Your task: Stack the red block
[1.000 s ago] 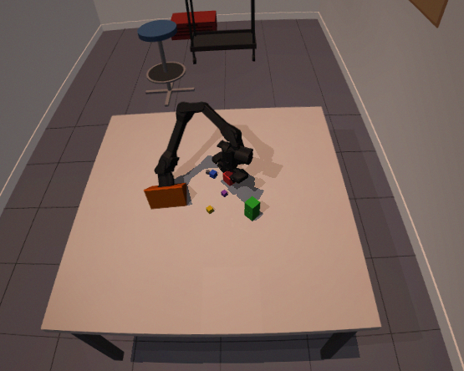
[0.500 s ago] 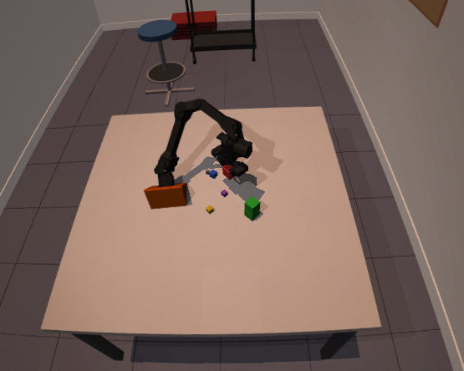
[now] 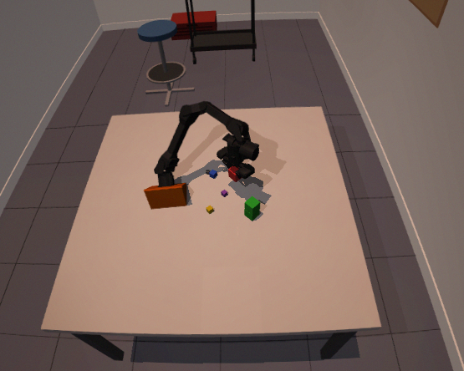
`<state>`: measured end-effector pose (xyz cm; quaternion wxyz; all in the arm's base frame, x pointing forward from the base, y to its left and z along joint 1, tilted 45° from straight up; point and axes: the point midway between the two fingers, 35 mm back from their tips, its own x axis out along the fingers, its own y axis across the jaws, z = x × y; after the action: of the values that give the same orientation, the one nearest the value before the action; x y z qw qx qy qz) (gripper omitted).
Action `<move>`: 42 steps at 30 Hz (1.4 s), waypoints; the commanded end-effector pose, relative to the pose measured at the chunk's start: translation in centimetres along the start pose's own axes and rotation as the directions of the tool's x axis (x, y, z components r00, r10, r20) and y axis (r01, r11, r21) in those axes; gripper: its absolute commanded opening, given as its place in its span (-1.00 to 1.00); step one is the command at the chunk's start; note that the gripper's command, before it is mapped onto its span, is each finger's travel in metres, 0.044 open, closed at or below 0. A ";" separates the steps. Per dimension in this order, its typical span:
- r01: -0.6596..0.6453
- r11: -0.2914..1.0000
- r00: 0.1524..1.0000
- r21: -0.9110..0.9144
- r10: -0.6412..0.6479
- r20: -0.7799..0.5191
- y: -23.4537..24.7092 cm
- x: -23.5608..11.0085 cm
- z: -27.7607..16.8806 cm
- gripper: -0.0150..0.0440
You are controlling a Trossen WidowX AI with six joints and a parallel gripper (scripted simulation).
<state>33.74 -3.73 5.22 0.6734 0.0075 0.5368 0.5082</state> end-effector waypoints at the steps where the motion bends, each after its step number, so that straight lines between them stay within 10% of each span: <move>1: 0.002 1.000 1.000 -0.005 -0.002 -0.005 -1.9 -0.2 0.0 -0.49; 42: 0.019 1.000 1.000 0.000 -0.019 -0.001 -13.8 -0.4 -2.9 -0.49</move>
<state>40.73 -11.52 -3.72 0.6742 0.0071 0.5377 0.5063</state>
